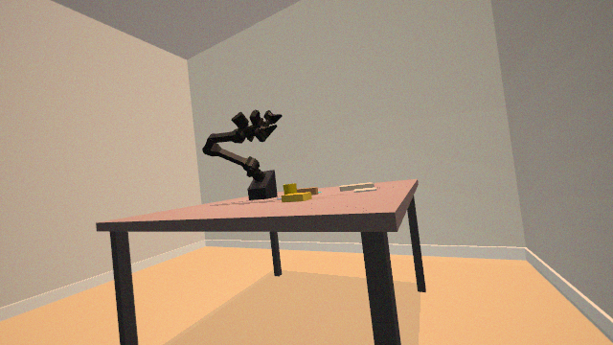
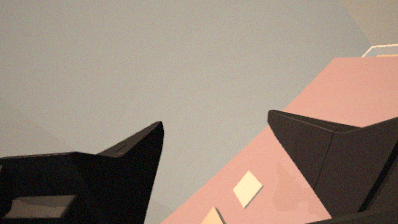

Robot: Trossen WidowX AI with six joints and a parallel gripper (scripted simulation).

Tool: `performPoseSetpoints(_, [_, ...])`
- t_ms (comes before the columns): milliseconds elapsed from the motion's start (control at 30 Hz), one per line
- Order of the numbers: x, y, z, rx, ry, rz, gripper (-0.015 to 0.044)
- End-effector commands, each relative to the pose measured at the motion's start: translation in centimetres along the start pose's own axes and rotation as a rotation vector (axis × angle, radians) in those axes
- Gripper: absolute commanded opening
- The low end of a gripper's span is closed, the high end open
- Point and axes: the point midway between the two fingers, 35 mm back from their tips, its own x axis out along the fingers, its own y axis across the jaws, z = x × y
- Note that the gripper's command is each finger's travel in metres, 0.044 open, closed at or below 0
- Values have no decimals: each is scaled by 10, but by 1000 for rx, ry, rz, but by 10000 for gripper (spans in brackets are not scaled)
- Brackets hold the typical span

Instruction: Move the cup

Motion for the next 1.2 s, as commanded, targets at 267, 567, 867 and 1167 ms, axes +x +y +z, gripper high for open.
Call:
performPoseSetpoints(267, [16,-24,-153,-393,721,-122,166])
performPoseSetpoints(567, [-60,-57,-260,-1136,1627,111,166])
performPoseSetpoints(867, [-83,-64,-268,-1362,1847,261,166])
performPoseSetpoints(1167, [-84,-62,-269,-1362,1847,262,166])
